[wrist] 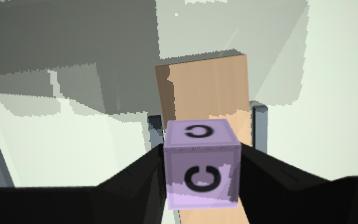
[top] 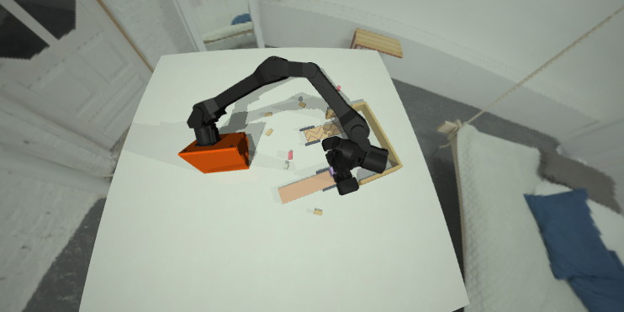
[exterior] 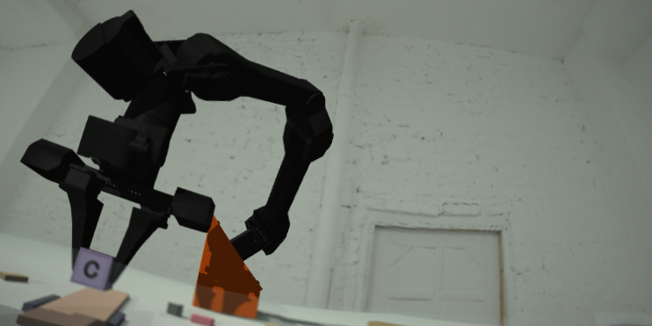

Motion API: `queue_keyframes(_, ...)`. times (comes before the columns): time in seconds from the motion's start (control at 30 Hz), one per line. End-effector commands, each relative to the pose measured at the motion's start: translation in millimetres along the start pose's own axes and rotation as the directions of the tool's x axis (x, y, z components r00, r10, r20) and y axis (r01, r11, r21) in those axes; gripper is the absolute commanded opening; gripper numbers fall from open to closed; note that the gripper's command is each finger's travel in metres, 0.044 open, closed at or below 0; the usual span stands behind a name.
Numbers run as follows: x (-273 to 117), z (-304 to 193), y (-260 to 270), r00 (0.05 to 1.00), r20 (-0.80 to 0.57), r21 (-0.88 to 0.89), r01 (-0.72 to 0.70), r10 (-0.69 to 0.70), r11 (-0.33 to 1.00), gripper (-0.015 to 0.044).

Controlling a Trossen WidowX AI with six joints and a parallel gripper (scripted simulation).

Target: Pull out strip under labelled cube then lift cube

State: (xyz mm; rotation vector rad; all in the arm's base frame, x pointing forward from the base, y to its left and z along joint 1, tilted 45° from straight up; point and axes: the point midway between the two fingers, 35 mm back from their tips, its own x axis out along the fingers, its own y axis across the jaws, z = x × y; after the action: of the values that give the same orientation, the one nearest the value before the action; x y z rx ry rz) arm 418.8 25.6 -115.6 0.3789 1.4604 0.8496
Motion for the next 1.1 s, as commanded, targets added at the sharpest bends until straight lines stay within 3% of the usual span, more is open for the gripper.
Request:
queue_keyframes(0.0, -8, -14, 5, 1.0, -0.006, 0.001, 0.002, -0.002, 1.0, 0.0)
queue_keyframes(1.07, -16, -95, 39, 1.0, -0.009, 0.005, -0.001, 0.001, 1.0, 0.0)
